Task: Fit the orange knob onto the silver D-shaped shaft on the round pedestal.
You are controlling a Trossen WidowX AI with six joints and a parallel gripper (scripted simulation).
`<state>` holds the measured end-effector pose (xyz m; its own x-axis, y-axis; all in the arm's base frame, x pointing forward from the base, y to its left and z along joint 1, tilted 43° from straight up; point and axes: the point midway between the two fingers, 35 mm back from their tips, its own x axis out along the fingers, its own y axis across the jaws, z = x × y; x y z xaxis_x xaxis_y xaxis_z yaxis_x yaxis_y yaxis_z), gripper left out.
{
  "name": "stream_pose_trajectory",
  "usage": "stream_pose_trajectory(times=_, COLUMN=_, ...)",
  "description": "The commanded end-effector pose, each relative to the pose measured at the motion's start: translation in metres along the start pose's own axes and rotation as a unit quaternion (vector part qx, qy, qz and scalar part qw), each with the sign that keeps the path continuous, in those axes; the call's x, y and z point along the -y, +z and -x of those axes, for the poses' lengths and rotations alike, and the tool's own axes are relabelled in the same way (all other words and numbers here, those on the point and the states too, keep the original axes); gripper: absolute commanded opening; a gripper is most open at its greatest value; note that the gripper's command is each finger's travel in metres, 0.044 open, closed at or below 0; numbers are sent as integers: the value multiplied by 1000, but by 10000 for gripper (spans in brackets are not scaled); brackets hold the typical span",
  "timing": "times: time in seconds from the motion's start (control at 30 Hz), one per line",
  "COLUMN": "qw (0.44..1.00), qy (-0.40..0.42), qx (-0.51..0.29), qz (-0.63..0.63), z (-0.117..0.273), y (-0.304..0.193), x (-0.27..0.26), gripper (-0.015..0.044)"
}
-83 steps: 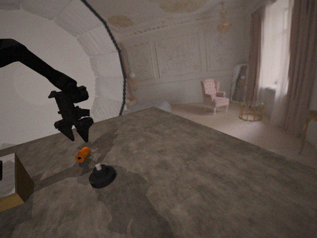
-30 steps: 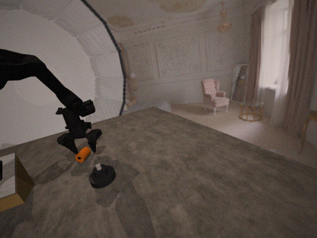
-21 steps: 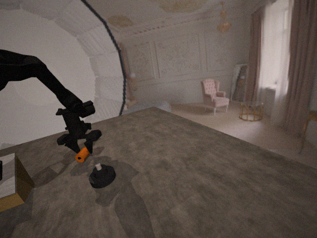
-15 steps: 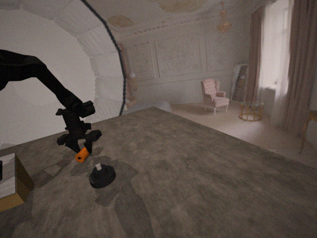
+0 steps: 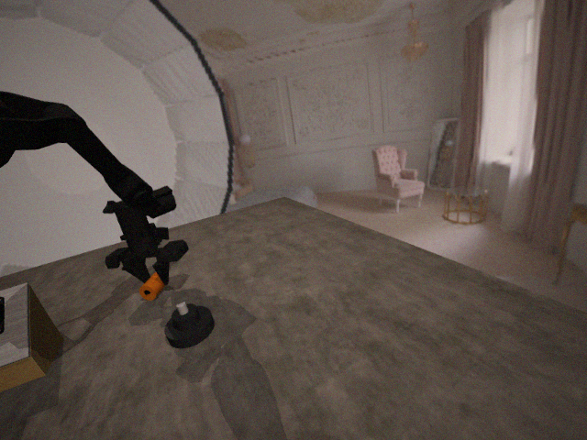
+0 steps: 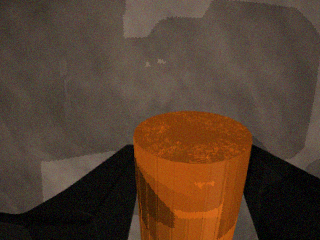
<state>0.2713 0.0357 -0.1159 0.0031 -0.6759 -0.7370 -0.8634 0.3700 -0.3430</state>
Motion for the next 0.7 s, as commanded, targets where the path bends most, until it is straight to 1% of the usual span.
stream_pose_trajectory(times=0.0, qw=1000, qy=0, qx=13, qz=1, z=1, y=-2, x=0, gripper=179)
stream_pose_trajectory(times=0.67, qw=984, qy=1, qx=177, qz=1, z=12, y=-19, x=0, gripper=179)
